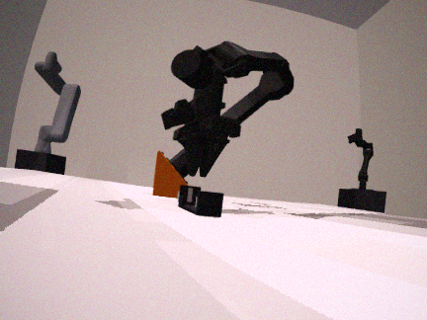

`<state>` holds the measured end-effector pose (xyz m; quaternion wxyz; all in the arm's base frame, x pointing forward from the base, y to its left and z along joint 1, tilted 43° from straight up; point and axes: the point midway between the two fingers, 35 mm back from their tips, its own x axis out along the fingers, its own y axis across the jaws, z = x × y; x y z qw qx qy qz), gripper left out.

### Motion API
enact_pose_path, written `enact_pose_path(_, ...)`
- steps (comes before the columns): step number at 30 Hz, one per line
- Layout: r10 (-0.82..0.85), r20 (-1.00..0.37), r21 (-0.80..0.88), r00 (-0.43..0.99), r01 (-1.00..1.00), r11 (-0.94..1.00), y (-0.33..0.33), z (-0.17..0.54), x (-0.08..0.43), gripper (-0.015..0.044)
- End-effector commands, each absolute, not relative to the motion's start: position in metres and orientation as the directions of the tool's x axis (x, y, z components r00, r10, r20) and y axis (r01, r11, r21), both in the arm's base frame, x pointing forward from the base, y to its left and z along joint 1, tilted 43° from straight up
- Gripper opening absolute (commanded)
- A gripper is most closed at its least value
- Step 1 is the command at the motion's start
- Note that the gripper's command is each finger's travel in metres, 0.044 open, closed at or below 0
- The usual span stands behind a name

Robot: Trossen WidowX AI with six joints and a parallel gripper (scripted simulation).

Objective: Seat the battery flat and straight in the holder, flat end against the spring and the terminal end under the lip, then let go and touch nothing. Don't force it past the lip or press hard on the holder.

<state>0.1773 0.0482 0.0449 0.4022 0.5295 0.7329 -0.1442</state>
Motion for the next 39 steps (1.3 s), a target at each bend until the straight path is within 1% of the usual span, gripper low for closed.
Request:
enact_pose_path(1,0.671,-0.731,0.197,-0.123,0.903,0.381,0.049,0.046,0.176,0.0242)
enact_pose_path(36,0.672,-0.73,0.198,-0.123,0.903,0.38,0.083,0.01,0.17,0.0242)
enact_pose_path(39,0.672,-0.73,0.198,-0.123,0.903,0.38,0.083,0.01,0.17,0.0163)
